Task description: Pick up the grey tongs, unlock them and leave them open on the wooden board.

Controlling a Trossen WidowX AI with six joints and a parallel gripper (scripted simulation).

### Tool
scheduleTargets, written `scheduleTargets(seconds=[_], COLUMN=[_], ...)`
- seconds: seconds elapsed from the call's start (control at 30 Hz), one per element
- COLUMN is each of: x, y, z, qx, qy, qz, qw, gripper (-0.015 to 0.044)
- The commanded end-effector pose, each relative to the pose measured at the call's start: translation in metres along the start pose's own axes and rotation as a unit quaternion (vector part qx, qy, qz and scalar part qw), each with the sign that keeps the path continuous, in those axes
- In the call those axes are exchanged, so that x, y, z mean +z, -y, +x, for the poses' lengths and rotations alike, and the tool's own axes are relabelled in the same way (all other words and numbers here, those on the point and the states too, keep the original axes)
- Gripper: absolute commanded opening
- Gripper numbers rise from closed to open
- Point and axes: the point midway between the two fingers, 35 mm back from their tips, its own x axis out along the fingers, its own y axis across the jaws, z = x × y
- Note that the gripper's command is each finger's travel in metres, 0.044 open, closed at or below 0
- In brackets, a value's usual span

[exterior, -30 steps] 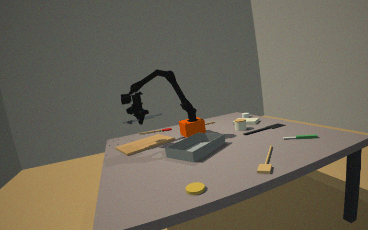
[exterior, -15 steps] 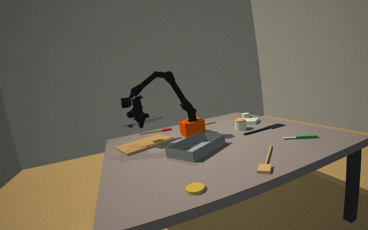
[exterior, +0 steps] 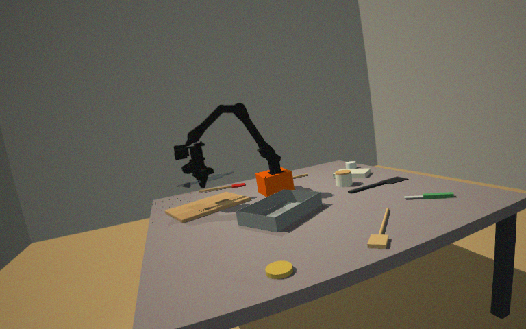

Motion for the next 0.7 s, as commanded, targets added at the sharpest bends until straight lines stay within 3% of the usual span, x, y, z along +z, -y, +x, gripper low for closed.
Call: scheduleTargets(seconds=[0.0, 0.67], x=[-0.001, -0.004], y=[0.000, -0.001], z=[0.009, 0.041], qx=[0.000, 0.000], qy=[-0.003, -0.003], qz=[0.000, 0.000], qw=[1.000, 1.000], gripper=[-0.0150, -0.0150])
